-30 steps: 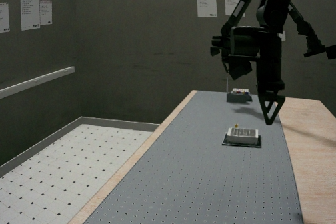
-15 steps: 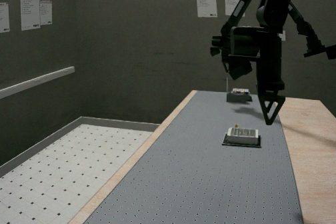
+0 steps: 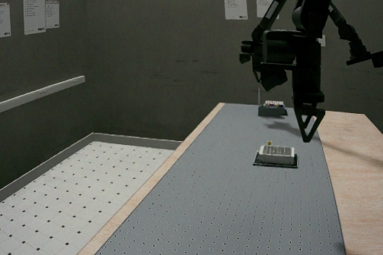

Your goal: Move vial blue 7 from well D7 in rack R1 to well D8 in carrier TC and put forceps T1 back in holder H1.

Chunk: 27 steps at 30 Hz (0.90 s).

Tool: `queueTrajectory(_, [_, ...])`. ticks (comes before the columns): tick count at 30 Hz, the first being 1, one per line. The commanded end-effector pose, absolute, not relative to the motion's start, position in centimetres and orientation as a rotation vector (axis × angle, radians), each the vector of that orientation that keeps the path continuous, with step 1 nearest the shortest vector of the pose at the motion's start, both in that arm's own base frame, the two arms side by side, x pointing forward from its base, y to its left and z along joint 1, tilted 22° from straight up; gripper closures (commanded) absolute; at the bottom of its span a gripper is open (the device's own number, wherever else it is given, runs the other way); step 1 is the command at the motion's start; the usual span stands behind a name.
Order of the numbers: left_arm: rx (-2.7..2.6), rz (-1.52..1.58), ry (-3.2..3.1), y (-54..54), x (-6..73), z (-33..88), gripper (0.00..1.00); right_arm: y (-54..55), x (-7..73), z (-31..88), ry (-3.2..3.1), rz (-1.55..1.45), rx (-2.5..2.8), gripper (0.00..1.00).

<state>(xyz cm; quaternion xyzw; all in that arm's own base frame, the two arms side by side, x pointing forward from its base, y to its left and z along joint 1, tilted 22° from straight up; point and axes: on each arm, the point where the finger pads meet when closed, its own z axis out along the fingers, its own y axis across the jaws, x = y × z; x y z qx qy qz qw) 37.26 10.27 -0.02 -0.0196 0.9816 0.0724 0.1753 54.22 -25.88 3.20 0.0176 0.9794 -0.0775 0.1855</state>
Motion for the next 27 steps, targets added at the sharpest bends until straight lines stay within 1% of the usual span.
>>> queueTrajectory(1, [-0.043,0.211,2.766,10.3,37.9,0.5,0.0,-25.9,56.1,1.9,2.75,-0.219,0.045,0.76])
queueTrajectory(27, [-0.043,0.211,2.766,10.3,37.9,0.5,0.0,-26.3,57.1,-1.7,2.752,-0.219,0.045,0.76])
